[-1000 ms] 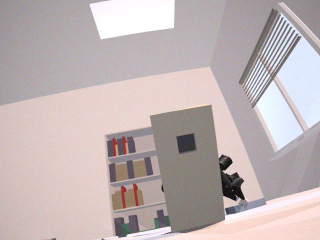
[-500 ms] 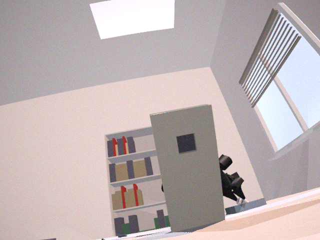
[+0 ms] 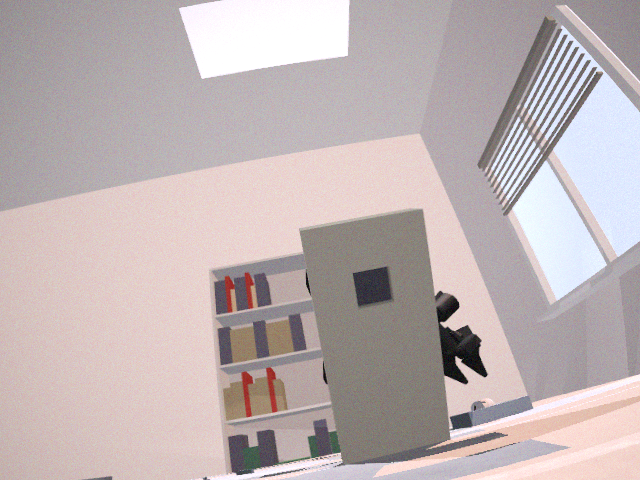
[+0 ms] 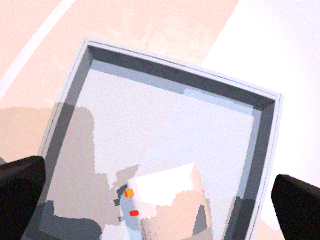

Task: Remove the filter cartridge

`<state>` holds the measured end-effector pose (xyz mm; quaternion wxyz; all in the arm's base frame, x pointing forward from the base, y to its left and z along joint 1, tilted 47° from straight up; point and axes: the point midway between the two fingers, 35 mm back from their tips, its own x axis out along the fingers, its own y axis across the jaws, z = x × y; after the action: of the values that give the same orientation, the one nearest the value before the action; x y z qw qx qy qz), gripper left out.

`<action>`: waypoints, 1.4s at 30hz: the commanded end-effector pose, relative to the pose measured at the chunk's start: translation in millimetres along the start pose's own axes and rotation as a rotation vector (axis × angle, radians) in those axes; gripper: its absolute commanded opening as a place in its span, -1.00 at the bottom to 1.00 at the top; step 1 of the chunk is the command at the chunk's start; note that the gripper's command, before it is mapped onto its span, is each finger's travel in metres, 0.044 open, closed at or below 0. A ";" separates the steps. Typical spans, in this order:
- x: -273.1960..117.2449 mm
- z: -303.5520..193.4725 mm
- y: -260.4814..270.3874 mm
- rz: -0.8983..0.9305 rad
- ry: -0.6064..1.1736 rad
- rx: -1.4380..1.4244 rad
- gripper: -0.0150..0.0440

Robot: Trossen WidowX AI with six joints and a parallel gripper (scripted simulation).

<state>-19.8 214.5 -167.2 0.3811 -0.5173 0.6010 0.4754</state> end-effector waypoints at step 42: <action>-5.7 5.0 0.1 0.000 -0.010 -0.001 1.00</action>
<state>-19.0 220.5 -162.9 0.3833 -0.5158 0.5985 0.4783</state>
